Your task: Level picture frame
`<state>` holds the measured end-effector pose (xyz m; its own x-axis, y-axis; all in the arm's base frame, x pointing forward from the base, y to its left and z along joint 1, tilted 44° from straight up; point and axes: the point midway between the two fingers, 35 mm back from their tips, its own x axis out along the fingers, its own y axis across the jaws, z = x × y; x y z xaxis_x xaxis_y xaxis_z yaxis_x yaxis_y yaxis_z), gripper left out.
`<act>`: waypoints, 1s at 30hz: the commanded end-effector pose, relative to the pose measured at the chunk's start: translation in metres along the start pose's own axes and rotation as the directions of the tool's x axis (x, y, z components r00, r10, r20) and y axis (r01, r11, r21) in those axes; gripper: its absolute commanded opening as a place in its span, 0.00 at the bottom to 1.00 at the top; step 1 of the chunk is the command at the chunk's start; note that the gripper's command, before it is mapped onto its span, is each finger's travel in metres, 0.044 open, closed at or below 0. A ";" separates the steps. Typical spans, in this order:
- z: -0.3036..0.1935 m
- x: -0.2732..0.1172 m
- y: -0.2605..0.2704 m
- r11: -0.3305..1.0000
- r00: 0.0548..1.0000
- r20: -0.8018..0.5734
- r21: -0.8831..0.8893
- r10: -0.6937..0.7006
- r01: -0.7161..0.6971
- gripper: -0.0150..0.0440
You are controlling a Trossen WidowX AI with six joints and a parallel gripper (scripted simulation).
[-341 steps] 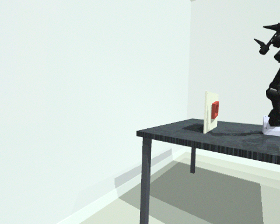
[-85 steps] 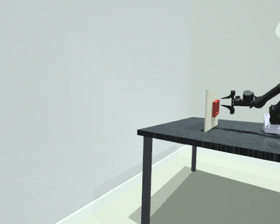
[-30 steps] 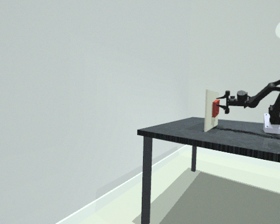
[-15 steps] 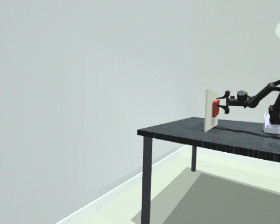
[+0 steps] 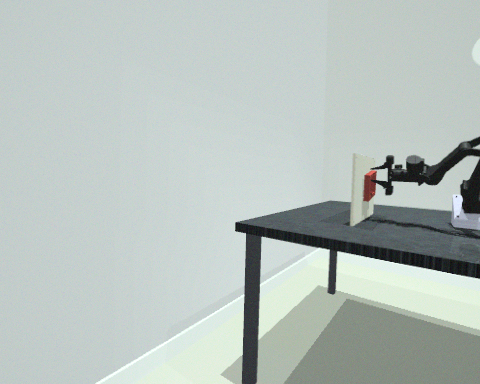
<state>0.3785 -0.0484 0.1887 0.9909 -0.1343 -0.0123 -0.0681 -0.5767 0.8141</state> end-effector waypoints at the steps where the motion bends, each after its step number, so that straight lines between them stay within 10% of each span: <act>1: 0.001 0.001 -0.002 1.000 1.000 0.000 0.004 -0.005 0.005 0.69; 6: 0.001 0.001 -0.002 1.000 1.000 0.000 0.004 -0.005 0.005 0.69; 13: 0.001 0.001 -0.002 1.000 1.000 0.000 0.004 -0.005 0.005 0.38; 21: 0.001 0.001 -0.002 1.000 1.000 0.000 0.004 -0.005 0.005 0.25; 30: 0.000 0.000 -0.001 1.000 1.000 0.000 0.004 -0.005 0.005 0.25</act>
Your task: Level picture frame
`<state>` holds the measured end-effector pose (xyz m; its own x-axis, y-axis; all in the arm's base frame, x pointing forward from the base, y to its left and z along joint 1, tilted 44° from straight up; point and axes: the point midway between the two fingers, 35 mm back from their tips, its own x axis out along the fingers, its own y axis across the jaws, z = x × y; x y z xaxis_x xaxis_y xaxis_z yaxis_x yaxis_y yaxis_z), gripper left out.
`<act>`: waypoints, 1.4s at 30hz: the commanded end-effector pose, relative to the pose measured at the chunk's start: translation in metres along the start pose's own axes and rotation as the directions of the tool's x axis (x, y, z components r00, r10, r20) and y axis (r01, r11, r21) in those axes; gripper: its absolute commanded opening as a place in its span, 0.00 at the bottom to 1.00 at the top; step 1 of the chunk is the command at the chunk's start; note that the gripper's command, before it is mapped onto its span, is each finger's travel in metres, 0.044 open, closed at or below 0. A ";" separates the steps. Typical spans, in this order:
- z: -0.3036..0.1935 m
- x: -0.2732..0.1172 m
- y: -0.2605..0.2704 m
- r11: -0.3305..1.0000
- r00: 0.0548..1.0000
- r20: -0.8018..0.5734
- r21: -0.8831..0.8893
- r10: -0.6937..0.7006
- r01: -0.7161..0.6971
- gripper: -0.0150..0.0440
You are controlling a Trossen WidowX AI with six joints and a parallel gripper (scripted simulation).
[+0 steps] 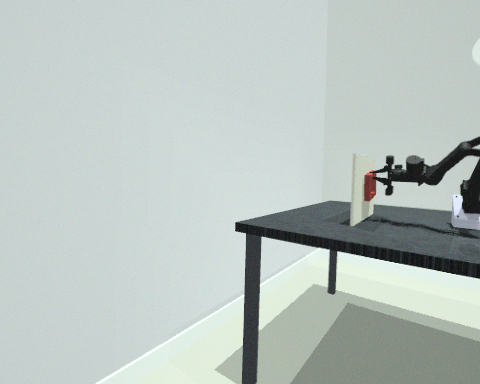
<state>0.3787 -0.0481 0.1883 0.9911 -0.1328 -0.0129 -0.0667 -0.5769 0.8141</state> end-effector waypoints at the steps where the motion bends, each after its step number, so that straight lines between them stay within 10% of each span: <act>1: 0.000 0.000 0.000 1.000 1.000 0.001 0.004 -0.003 0.003 0.25; 42: 0.000 0.000 0.011 1.000 1.000 0.001 0.003 -0.003 0.003 0.25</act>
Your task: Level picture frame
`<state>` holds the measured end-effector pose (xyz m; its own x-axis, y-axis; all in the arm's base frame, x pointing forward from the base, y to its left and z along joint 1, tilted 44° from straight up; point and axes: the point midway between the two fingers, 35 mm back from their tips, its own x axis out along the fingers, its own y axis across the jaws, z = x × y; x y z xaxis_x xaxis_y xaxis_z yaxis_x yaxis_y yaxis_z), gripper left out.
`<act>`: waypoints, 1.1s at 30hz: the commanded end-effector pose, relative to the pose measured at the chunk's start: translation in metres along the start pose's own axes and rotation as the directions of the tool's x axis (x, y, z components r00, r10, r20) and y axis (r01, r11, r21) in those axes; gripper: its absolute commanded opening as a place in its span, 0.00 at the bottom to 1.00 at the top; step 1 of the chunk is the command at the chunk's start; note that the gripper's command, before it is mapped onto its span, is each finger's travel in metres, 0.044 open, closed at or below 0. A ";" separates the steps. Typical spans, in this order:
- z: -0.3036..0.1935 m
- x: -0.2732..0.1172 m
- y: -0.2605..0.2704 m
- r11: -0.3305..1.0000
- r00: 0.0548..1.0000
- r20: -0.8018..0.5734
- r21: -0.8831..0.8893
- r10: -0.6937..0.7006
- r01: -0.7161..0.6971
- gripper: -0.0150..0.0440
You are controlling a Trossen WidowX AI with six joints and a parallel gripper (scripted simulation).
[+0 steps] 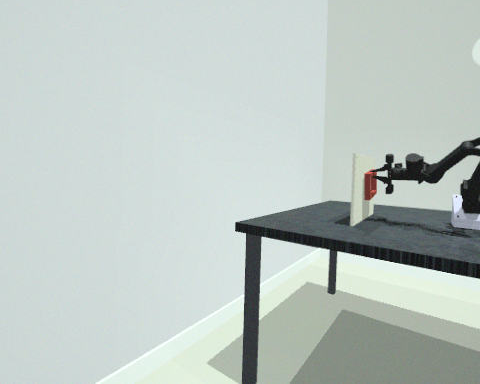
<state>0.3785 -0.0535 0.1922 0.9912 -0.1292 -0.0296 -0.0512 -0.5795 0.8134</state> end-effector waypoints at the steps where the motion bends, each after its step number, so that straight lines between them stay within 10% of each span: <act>1: -0.002 0.000 0.004 1.000 1.000 -0.005 0.003 0.013 -0.012 0.25; 33: 0.000 0.000 0.001 1.000 1.000 -0.005 0.003 0.012 -0.012 0.25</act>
<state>0.3780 -0.0534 0.1929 0.9914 -0.1292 -0.0196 -0.0593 -0.5783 0.8137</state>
